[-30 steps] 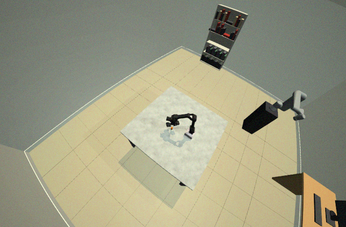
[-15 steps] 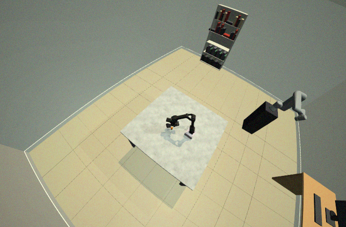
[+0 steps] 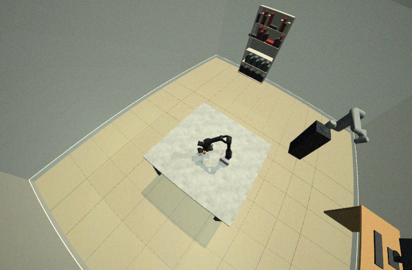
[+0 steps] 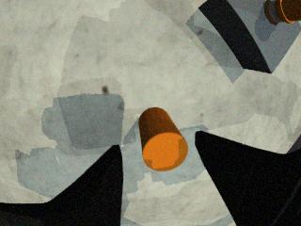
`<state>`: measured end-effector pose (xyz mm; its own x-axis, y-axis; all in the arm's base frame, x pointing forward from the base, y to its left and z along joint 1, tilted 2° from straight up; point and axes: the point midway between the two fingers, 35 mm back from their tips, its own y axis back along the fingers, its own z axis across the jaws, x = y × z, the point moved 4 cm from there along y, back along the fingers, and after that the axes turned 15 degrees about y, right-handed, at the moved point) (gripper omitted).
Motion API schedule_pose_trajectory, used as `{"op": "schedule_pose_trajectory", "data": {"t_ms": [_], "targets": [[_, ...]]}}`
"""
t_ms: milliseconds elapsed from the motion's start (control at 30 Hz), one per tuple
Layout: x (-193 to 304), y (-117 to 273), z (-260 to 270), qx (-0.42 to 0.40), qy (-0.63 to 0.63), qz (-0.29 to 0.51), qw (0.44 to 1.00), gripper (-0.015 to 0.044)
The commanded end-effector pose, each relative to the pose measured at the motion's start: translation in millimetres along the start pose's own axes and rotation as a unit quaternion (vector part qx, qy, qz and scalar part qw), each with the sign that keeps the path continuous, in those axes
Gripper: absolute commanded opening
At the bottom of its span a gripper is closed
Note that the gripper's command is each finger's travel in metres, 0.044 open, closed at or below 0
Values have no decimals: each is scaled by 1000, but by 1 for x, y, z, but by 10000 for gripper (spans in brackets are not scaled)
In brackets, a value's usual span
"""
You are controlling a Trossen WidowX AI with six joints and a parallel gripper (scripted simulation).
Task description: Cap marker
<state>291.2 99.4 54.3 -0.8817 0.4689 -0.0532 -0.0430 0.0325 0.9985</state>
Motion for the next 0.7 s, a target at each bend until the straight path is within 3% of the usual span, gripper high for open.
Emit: {"op": "schedule_pose_trajectory", "data": {"t_ms": [0, 467, 600, 667], "targets": [[1, -9, -1, 0, 2, 3, 1000, 240], [2, -28, -3, 1, 2, 3, 1000, 240], [2, -28, -2, 1, 2, 3, 1000, 135], [2, -28, -2, 1, 2, 3, 1000, 121]]}}
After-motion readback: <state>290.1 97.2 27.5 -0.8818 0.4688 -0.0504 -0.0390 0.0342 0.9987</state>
